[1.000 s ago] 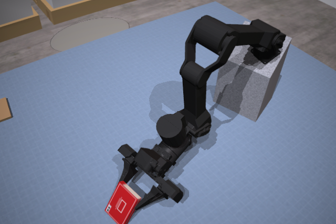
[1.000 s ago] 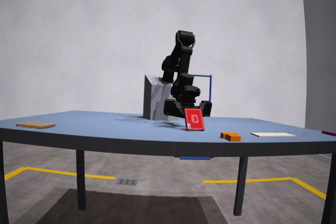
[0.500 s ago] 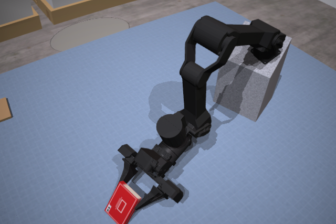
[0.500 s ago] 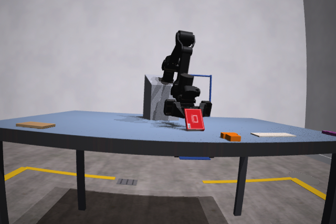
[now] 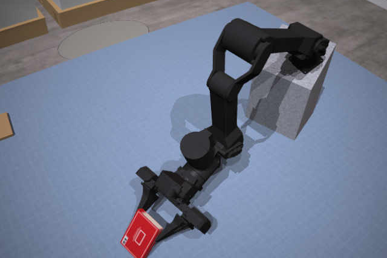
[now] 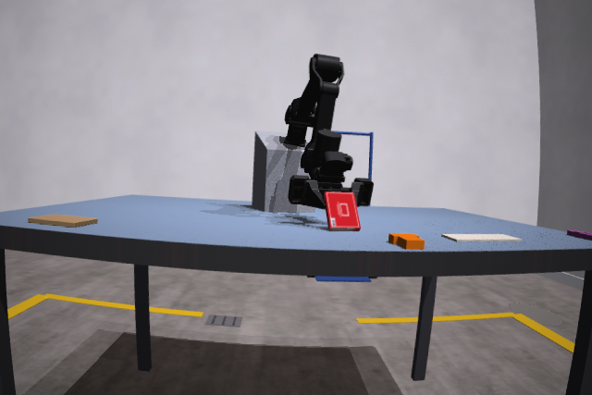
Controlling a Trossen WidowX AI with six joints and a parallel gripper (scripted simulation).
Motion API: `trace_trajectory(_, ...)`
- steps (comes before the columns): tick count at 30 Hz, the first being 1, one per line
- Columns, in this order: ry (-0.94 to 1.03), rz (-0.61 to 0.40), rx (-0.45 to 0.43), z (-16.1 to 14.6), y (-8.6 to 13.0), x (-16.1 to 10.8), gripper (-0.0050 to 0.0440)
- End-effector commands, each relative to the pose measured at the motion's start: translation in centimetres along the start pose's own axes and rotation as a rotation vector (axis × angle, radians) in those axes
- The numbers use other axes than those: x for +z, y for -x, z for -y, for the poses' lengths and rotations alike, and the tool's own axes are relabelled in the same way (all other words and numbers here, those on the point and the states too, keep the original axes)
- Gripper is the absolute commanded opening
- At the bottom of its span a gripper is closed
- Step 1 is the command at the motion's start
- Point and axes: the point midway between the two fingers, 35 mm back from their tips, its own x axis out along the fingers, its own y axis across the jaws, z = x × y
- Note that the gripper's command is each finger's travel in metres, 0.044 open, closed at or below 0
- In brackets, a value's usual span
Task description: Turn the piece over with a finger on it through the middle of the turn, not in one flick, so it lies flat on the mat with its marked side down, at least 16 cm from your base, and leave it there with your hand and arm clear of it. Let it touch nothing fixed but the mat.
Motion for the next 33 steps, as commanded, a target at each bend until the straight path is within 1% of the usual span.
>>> trace_trajectory(1,0.001,-0.024,-0.001,0.0,0.13,-0.88,0.0)
trace_trajectory(3,0.001,-0.024,-0.001,0.0,0.13,-0.88,0.0)
trace_trajectory(4,0.0,-0.003,0.0,0.0,-0.21,-0.24,0.0)
trace_trajectory(12,0.001,-0.024,-0.001,0.0,0.11,-0.99,0.0)
trace_trajectory(20,0.001,-0.024,-0.001,0.0,0.11,-0.99,0.0)
trace_trajectory(21,0.0,-0.004,0.0,0.0,-0.22,-0.34,0.0)
trace_trajectory(33,0.001,-0.024,-0.001,0.0,0.09,-1.09,0.0)
